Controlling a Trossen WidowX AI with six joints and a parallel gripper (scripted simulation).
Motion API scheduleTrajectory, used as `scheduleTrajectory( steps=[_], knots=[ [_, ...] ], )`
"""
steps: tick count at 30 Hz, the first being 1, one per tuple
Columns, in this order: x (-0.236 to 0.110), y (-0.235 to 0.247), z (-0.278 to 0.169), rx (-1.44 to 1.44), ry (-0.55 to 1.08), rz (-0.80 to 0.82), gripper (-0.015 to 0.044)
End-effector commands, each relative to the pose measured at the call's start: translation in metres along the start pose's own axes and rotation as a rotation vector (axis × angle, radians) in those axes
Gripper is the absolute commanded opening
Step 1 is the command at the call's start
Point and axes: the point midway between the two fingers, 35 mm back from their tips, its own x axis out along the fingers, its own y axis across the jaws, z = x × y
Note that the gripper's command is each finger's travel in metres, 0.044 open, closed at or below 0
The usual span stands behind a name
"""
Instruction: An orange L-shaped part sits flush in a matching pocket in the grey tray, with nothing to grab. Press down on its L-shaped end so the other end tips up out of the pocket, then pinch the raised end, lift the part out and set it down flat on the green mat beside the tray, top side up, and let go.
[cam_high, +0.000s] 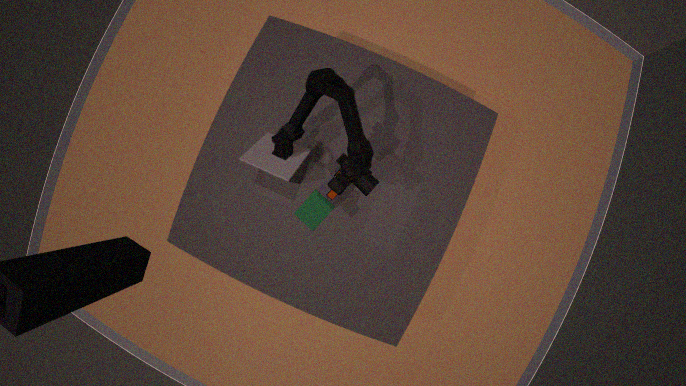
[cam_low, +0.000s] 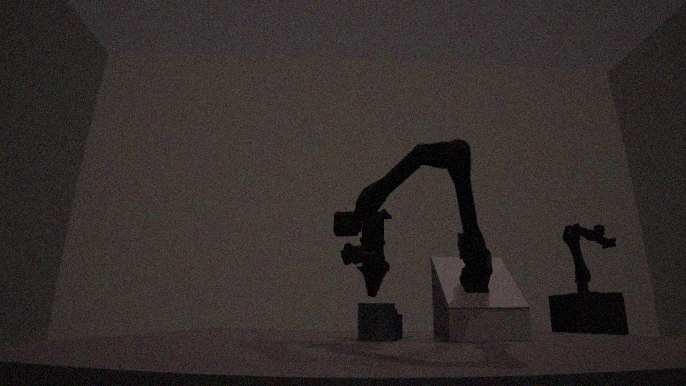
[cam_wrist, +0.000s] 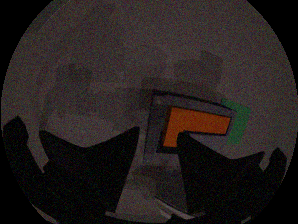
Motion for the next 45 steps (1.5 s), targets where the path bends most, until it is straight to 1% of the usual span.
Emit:
scheduleTrajectory(
  steps=[1,9,30,45],
  knots=[
    [0.034,0.001,-0.008,0.008,0.023,0.007,0.0180],
    [0.037,0.001,-0.008,0.008,0.023,0.007,0.0180],
    [0.070,0.001,-0.010,0.008,0.024,0.009,0.0180],
    [0.067,0.005,-0.008,0.001,0.020,0.015,0.0180]
  ],
)
